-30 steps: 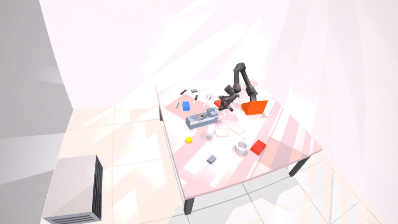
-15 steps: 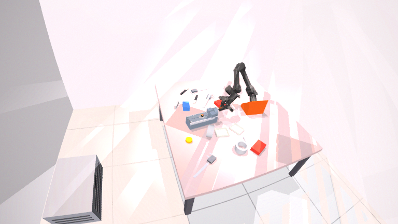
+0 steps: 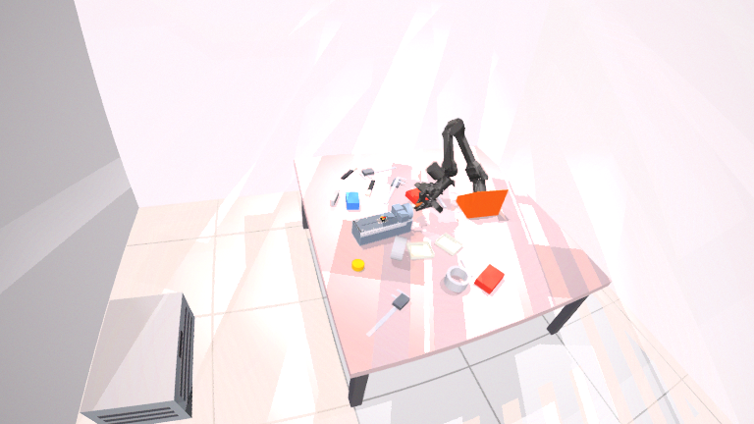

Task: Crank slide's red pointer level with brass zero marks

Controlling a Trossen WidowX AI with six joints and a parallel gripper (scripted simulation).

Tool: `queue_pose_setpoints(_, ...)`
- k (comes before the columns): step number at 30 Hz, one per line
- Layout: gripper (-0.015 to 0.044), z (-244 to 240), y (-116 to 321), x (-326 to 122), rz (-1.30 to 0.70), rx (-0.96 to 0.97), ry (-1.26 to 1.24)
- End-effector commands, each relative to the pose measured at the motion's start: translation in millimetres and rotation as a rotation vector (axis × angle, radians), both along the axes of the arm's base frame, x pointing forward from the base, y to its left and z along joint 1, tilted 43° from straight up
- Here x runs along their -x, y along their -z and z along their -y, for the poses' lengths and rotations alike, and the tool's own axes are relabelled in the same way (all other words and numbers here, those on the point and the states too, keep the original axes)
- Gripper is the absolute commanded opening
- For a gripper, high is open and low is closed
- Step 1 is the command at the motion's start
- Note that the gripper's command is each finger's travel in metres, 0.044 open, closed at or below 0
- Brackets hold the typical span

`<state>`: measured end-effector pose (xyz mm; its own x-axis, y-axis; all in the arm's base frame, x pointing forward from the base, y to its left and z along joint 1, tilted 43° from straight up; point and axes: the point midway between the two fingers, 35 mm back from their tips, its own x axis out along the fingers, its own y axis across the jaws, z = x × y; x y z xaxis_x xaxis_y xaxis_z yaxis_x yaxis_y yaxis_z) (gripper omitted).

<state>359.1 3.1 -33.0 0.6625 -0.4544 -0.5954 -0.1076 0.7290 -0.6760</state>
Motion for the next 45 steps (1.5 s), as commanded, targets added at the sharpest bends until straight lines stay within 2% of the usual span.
queue_pose_setpoints(1,0.0,-5,7,1,-0.017,-0.009,-0.019)
queue_pose_setpoints(17,0.0,-2,2,0,0.0,0.0,-0.002)
queue_pose_setpoints(34,0.044,-2,2,0,0.0,0.0,-0.002)
queue_pose_setpoints(45,0.044,-32,-29,-3,0.0,-0.002,-0.001)
